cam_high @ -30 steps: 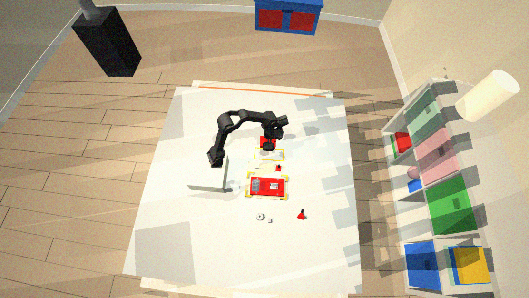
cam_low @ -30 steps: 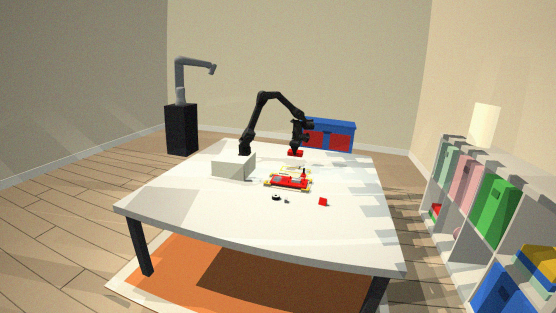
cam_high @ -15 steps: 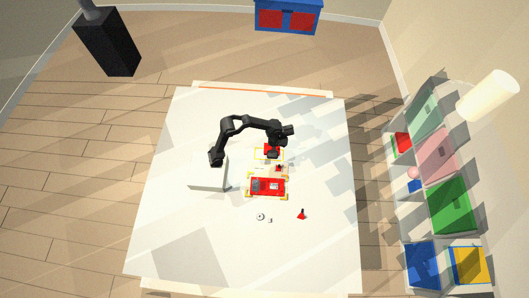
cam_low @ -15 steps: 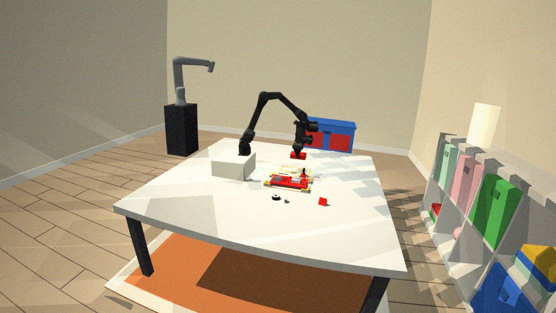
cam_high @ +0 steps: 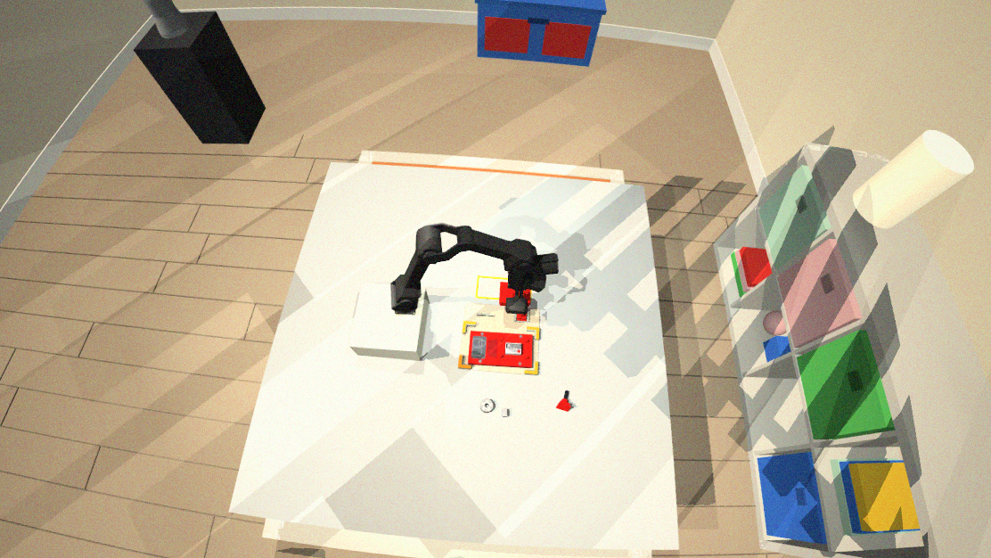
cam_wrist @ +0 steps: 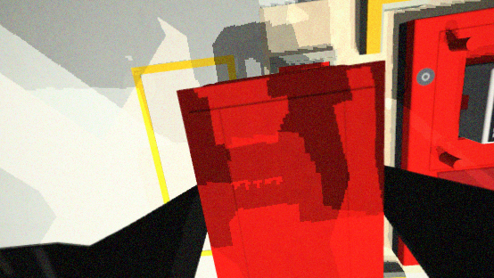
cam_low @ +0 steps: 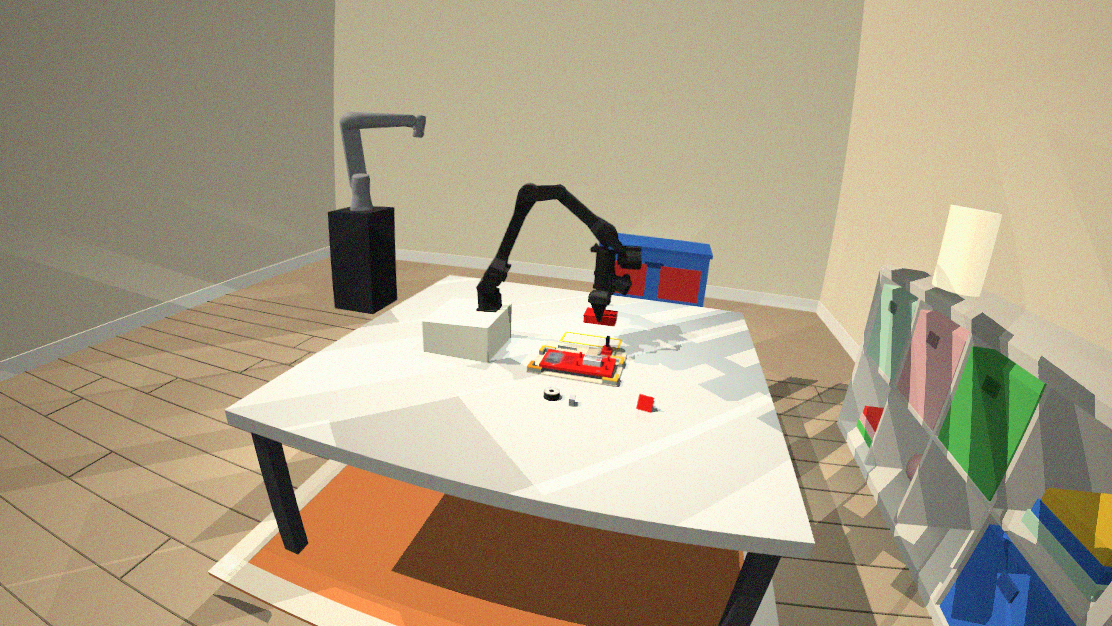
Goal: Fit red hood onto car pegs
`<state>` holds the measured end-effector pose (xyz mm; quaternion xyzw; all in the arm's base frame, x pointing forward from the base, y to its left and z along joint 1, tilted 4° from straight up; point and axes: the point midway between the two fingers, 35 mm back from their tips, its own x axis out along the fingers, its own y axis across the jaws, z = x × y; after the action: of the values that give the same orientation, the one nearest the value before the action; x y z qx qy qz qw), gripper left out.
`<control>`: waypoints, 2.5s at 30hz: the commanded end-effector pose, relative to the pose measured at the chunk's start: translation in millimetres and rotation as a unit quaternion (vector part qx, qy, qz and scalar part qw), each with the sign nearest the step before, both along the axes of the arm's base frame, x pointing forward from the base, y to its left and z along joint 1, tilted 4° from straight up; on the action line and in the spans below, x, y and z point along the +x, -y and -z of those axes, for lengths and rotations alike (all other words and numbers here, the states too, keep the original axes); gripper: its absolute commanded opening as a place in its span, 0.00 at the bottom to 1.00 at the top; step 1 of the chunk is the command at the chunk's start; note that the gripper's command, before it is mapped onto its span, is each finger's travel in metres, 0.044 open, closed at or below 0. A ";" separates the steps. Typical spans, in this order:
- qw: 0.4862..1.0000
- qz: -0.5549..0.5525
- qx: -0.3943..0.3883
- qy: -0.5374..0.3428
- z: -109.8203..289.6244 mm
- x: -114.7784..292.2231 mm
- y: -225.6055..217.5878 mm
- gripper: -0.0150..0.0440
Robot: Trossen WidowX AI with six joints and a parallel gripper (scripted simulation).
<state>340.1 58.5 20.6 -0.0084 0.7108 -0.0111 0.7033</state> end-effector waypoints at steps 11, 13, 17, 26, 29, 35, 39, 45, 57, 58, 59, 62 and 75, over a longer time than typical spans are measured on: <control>1.000 -0.001 -0.006 0.001 -2.7 9.2 51.8 0.25; 1.000 -0.001 -0.006 0.001 -3.0 10.2 59.3 0.25; 1.000 -0.001 -0.007 0.001 -3.6 11.6 74.6 0.25; 1.000 0.000 -0.009 0.001 -5.1 12.3 109.2 0.25; 1.000 0.001 -0.010 0.001 -5.6 11.7 120.8 0.25; 1.000 0.001 -0.012 0.000 -6.6 9.5 144.1 0.25; 1.000 0.002 -0.013 0.000 -7.0 8.1 153.8 0.25; 1.000 0.002 -0.012 0.000 4.3 7.5 152.0 0.25; 1.000 0.002 -0.013 0.000 43.0 4.8 157.7 0.25; 1.000 0.002 -0.013 0.000 43.0 4.8 157.7 0.25; 1.000 0.002 -0.013 0.000 43.0 4.8 157.7 0.25; 1.000 0.002 -0.013 0.000 43.1 5.3 156.3 0.25; 1.000 0.002 -0.013 0.000 43.0 4.7 157.3 0.25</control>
<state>344.7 -97.8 -22.5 -0.0125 0.7113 -0.0208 0.7025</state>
